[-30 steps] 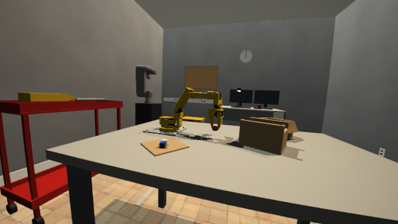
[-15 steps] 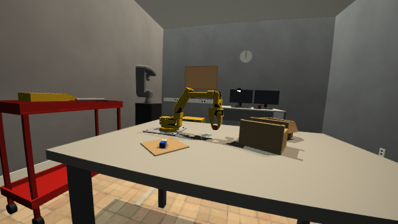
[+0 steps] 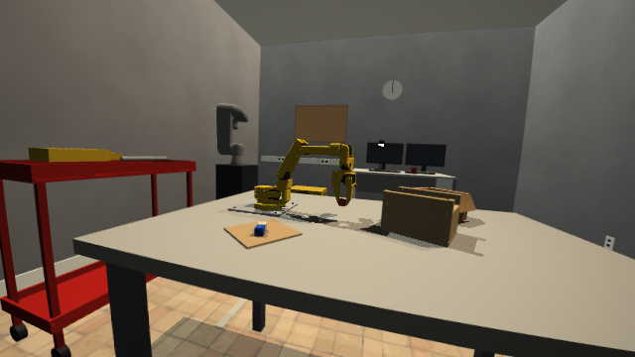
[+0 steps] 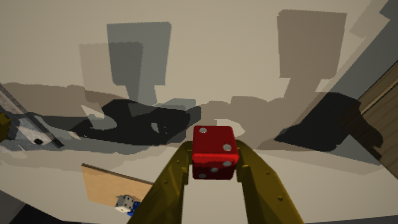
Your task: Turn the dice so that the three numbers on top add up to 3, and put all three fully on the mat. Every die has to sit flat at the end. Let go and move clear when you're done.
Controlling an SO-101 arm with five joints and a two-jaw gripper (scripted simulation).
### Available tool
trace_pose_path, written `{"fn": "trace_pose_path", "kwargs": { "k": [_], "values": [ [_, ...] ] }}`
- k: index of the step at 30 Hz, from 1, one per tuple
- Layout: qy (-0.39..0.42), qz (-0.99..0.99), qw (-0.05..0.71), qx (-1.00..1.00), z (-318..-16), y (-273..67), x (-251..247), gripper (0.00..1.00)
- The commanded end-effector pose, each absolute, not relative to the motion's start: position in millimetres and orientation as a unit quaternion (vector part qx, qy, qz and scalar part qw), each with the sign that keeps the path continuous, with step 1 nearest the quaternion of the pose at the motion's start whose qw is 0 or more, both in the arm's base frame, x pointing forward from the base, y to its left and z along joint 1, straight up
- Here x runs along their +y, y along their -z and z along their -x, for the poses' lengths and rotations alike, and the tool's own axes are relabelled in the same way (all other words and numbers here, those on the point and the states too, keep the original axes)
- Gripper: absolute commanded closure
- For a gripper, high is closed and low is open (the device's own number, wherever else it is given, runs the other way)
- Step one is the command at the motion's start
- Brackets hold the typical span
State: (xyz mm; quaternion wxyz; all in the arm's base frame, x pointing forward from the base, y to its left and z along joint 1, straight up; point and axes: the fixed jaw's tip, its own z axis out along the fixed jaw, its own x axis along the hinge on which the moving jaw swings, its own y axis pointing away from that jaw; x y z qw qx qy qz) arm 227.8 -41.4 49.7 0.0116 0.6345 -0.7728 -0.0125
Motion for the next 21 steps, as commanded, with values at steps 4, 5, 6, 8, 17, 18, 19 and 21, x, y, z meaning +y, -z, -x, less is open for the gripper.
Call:
{"fn": "trace_pose_path", "kwargs": {
  "k": [4, 5, 6, 8, 17, 18, 19, 21],
  "values": [
    [0.006, -0.657, 0.005, -0.754, -210.5, -56.5, -28.6, 1.0],
    [0.006, -0.661, 0.005, -0.75, -206.0, -56.6, -25.9, 1.0],
    [0.006, -0.665, 0.005, -0.747, -201.1, -56.5, -23.1, 1.0],
    [0.006, -0.67, 0.005, -0.743, -195.9, -56.2, -20.3, 1.0],
    [0.006, -0.699, 0.005, -0.715, -157.7, -47.3, -5.1, 1.0],
    [0.006, -0.701, 0.005, -0.713, -154.8, -46.2, -4.2, 1.0],
    [0.006, -0.702, 0.005, -0.712, -152.6, -45.3, -3.6, 1.0],
    [0.006, -0.704, 0.005, -0.71, -149.9, -44.2, -2.8, 1.0]
  ]
}}
